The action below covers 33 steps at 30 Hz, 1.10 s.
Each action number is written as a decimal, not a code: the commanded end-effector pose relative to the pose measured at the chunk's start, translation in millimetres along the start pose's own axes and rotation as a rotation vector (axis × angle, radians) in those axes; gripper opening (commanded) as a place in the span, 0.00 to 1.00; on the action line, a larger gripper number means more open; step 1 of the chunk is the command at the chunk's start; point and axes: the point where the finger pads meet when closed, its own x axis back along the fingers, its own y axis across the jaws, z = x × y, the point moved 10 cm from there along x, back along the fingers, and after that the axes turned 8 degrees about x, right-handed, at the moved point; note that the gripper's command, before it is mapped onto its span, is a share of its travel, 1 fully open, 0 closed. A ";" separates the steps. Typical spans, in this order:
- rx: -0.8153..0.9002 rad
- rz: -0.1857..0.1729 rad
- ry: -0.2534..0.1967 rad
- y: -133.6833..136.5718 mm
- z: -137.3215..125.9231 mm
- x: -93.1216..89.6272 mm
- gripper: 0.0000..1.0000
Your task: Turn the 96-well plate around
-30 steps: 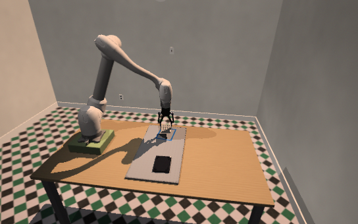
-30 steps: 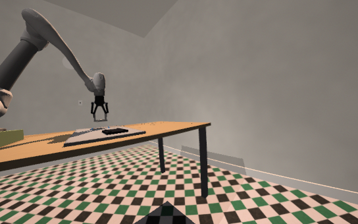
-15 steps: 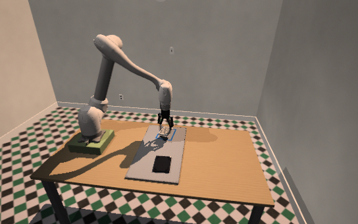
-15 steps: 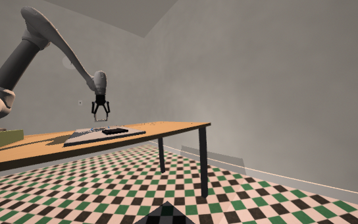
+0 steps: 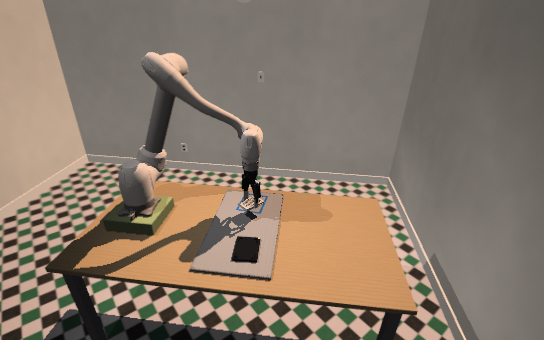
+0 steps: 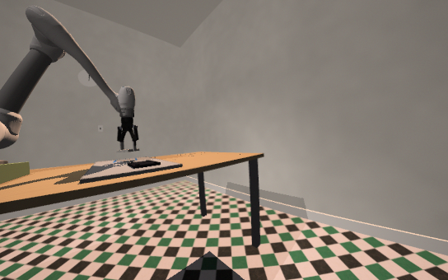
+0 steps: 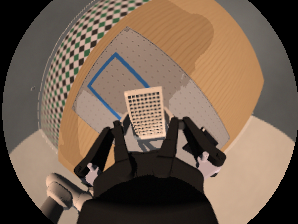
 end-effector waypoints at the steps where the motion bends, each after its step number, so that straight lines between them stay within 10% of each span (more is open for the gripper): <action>1: -0.126 -0.002 -0.003 7.5 -9.0 0.5 0.00; 19: -0.642 -0.003 -0.002 41.4 -50.2 2.3 0.00; 33: -0.642 -0.003 -0.002 66.8 -81.0 3.6 0.00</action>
